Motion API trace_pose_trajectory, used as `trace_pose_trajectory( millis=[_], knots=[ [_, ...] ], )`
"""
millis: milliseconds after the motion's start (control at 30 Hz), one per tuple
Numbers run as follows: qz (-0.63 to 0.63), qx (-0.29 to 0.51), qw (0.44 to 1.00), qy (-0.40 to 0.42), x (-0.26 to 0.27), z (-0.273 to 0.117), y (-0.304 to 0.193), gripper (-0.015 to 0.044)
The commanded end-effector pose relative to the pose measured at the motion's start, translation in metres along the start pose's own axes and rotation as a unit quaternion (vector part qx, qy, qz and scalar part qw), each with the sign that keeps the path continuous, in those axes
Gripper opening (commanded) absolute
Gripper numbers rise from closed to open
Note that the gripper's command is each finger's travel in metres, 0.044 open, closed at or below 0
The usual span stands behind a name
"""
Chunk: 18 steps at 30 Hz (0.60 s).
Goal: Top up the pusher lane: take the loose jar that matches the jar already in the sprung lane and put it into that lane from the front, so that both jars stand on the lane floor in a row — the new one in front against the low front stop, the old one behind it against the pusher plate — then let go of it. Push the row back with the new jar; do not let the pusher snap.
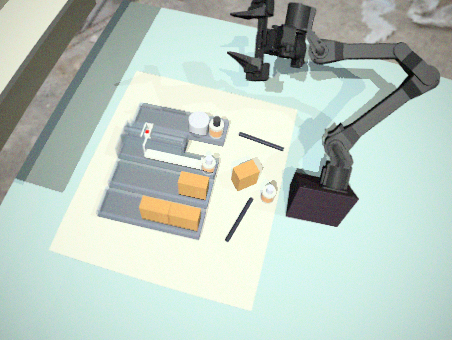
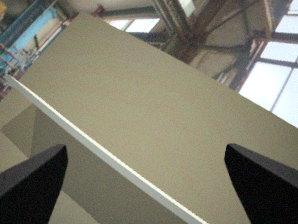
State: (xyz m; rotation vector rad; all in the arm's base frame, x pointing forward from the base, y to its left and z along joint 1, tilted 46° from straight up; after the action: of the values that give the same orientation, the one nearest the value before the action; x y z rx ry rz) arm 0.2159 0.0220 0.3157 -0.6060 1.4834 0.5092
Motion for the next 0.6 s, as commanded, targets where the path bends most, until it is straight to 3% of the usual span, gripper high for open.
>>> trace_pose_trajectory(
  millis=[0, 133, 267, 567],
  knots=[
    [0.01, 0.001, 1.0, 0.004, 0.002, 0.001, 0.0, 0.0426],
    [0.201, 0.042, 0.975, 0.088, 0.037, 0.022, -0.002, 0.044],
    [0.381, 0.116, 0.898, 0.189, 0.081, 0.04, 0.005, 0.044],
    [0.551, 0.281, 0.715, 0.326, 0.145, 0.049, 0.03, 0.044]
  ],
)
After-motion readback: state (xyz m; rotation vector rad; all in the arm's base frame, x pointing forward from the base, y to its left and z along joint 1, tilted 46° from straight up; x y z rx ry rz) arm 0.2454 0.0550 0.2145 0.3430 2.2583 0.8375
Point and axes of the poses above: the point midway between the two fingers, 35 mm back from their tips, its own z axis out along the fingers, its own x axis across the jaws, y = z × x, the point moved 9 cm from there along -z, back along the fingers, and after that the axes turned 13 degrees about -z, right-handed, at the moved point
